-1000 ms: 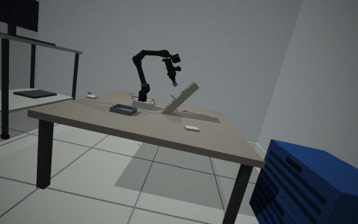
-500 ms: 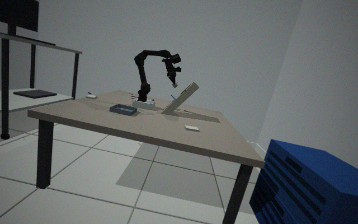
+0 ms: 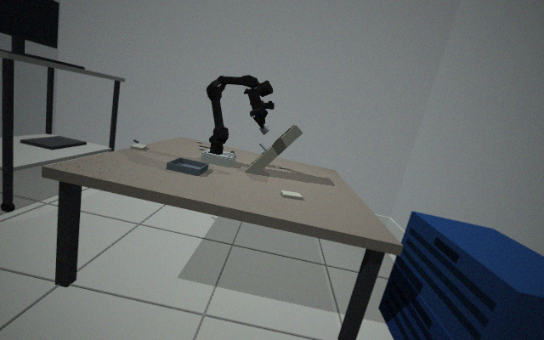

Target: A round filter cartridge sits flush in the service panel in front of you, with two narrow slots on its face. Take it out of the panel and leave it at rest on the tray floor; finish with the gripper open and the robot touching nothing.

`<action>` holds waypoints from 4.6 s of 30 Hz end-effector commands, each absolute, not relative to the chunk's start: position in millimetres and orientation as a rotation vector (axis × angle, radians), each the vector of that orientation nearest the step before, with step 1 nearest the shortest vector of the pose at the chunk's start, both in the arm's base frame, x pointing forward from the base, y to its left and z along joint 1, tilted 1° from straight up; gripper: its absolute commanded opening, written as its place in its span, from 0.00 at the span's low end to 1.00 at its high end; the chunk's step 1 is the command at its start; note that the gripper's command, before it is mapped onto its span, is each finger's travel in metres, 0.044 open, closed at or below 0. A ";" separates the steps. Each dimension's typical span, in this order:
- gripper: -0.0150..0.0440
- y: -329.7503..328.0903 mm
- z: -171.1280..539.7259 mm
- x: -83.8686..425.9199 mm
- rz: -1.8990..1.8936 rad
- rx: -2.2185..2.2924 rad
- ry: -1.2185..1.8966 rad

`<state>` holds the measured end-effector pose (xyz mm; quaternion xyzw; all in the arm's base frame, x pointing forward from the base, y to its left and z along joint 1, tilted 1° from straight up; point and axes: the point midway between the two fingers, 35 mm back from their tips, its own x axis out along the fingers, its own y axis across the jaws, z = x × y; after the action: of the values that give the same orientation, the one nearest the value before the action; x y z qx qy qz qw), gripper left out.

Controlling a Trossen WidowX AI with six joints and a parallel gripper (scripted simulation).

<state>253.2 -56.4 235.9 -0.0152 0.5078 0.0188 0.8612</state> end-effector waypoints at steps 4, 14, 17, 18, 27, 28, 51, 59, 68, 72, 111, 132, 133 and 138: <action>0.25 -92.6 237.4 244.0 -0.145 0.070 1.062; 0.25 -141.6 239.0 221.2 -0.406 0.217 1.045; 0.25 -155.4 239.6 212.4 -0.484 0.261 1.036; 0.25 -159.8 239.7 209.3 -0.510 0.275 1.032; 0.25 -196.9 241.8 177.4 -0.745 0.405 0.991; 0.25 -200.6 242.0 173.4 -0.771 0.420 0.986; 0.25 -252.2 201.8 107.7 -1.090 0.594 0.912; 0.25 -266.1 171.8 72.7 -1.212 0.660 0.879; 0.25 -271.8 137.7 30.7 -1.349 0.735 0.839; 0.25 -270.8 122.6 11.8 -1.409 0.768 0.819; 0.74 -267.0 32.7 -10.9 -1.477 0.817 0.805; 1.00 -269.9 92.8 -9.1 -1.475 0.806 0.797; 1.00 -269.9 92.8 -9.1 -1.475 0.806 0.797; 1.00 -269.9 92.8 -9.1 -1.475 0.806 0.797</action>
<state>-9.0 -269.2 92.6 0.3485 0.3446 -0.6352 0.5969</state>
